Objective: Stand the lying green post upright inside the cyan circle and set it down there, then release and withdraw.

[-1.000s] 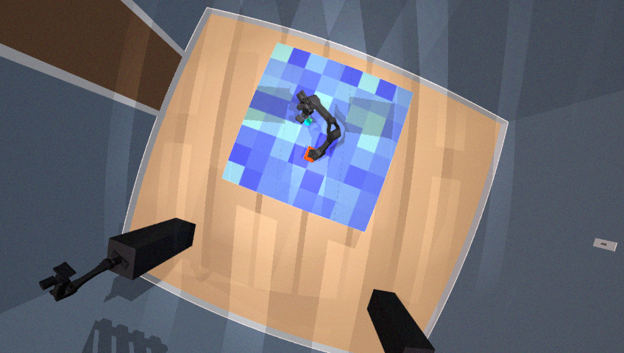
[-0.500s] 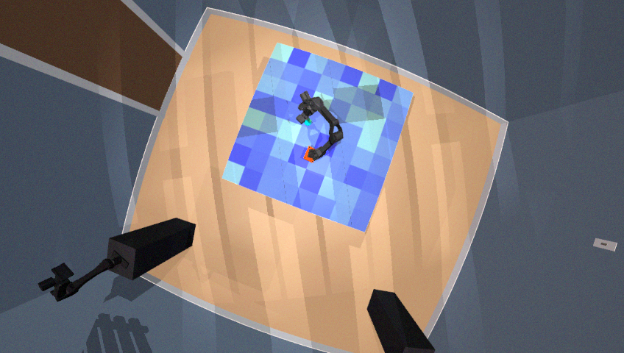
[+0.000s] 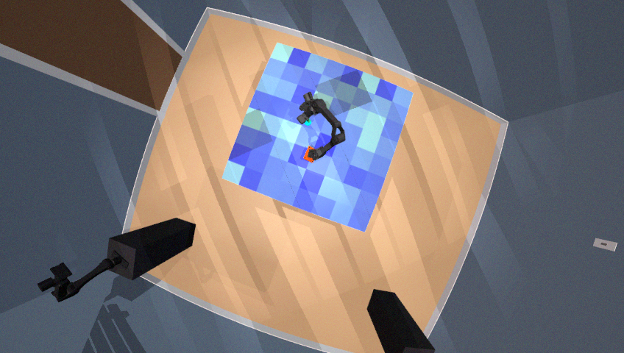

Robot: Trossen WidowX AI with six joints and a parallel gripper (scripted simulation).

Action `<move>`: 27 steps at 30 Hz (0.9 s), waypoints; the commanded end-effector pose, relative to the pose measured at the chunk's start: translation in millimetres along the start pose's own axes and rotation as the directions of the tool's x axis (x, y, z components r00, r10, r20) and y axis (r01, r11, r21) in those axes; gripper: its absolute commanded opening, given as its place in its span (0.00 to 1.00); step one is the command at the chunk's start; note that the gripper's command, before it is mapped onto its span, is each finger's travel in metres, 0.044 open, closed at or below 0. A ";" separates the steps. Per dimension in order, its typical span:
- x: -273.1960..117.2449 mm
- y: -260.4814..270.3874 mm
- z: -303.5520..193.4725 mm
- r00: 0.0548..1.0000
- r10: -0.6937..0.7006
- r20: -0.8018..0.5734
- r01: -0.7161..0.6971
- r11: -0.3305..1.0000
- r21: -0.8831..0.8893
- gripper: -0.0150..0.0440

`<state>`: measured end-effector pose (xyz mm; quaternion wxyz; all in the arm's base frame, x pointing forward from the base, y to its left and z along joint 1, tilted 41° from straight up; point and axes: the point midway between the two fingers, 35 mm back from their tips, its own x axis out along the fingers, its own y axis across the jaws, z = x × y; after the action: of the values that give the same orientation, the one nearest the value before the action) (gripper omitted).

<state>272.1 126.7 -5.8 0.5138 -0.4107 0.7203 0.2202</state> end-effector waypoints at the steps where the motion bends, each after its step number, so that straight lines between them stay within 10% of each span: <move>1: 0.2 0.6 -1.1 0.999 0.016 0.034 -0.016 1.000 -0.001 0.29; 27: 6.9 -0.7 -0.9 0.972 0.084 0.218 -0.086 0.996 -0.002 0.29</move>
<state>272.2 123.2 -12.7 0.5732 -0.3566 0.6849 0.2742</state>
